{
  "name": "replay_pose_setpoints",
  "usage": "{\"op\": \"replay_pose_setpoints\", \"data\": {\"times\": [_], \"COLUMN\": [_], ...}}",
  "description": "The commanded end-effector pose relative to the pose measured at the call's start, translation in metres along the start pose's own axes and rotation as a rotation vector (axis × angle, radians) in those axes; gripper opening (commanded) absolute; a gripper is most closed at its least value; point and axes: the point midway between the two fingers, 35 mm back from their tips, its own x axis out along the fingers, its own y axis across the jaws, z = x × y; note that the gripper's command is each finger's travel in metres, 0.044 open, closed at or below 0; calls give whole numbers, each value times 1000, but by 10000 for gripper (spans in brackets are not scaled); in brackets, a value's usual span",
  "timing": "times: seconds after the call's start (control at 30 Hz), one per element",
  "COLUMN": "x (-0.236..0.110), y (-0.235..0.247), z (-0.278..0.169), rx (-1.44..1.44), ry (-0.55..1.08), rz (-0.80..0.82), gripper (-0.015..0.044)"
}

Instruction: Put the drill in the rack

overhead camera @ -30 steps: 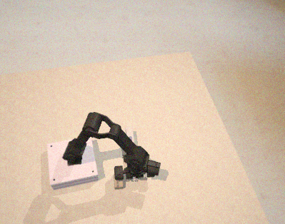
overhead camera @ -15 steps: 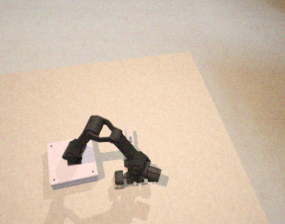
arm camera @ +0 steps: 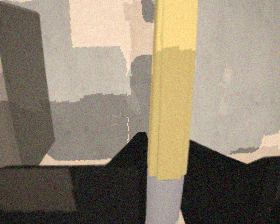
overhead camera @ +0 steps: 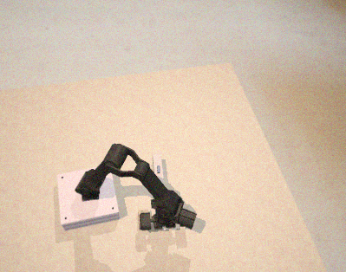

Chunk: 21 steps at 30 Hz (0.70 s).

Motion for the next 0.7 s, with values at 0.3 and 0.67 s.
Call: {"op": "replay_pose_setpoints", "data": {"times": [0.3, 0.67], "x": [-4, -9], "y": [1, 1], "z": [-7, -6], "rx": [-4, -4], "ry": [2, 2], "rz": [7, 7], "gripper": [0, 0]}}
